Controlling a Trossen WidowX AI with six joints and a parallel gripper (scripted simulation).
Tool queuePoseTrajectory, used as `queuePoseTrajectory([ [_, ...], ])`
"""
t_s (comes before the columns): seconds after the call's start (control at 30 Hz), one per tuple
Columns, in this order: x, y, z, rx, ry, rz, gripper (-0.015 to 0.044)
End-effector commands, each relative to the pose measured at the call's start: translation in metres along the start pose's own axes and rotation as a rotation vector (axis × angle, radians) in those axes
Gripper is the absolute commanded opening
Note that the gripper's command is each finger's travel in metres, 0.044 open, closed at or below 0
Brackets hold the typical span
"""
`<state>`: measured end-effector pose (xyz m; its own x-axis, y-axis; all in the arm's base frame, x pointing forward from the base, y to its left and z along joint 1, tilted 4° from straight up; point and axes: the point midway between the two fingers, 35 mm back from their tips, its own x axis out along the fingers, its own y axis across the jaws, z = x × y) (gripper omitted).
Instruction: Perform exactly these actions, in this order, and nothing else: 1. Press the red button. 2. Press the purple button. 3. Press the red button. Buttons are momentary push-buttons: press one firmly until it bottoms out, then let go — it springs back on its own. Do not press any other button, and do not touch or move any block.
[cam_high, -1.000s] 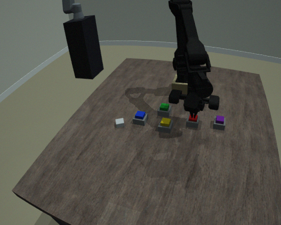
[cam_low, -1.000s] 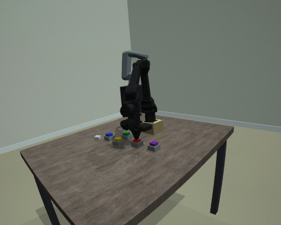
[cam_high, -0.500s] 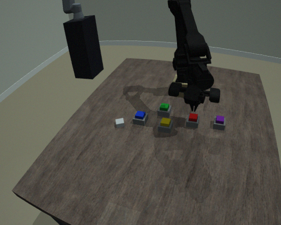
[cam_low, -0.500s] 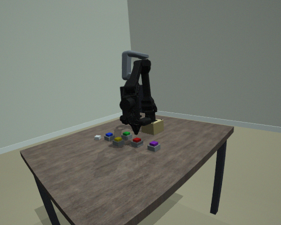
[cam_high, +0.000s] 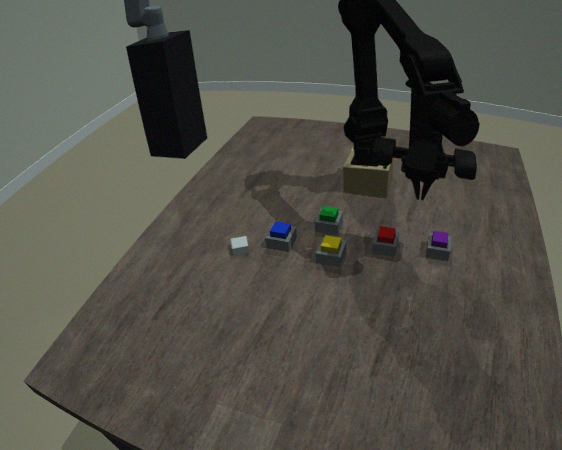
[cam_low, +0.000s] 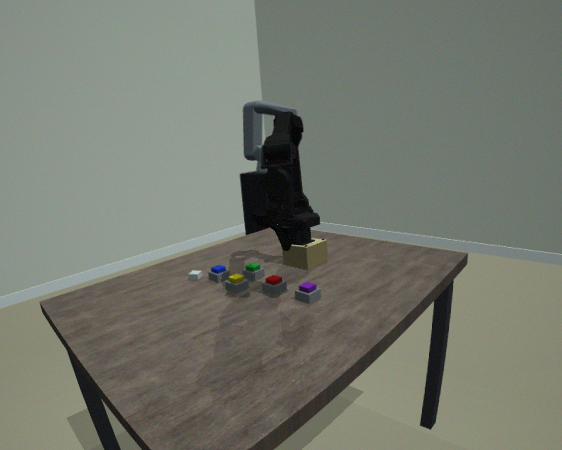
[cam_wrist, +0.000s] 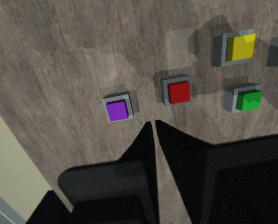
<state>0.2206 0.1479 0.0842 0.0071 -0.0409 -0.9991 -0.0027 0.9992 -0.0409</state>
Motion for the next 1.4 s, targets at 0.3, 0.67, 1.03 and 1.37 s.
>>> queuePoseTrajectory([
  [0.3,0.053,0.054,-0.014,-0.008,0.010,0.006,0.0020],
  [0.67,0.071,0.053,-0.014,-0.008,0.011,0.006,0.0020],
  [1.03,0.089,0.053,-0.015,-0.008,0.011,0.006,0.0020],
  [1.37,0.096,0.053,-0.015,-0.008,0.011,0.006,0.0020],
])
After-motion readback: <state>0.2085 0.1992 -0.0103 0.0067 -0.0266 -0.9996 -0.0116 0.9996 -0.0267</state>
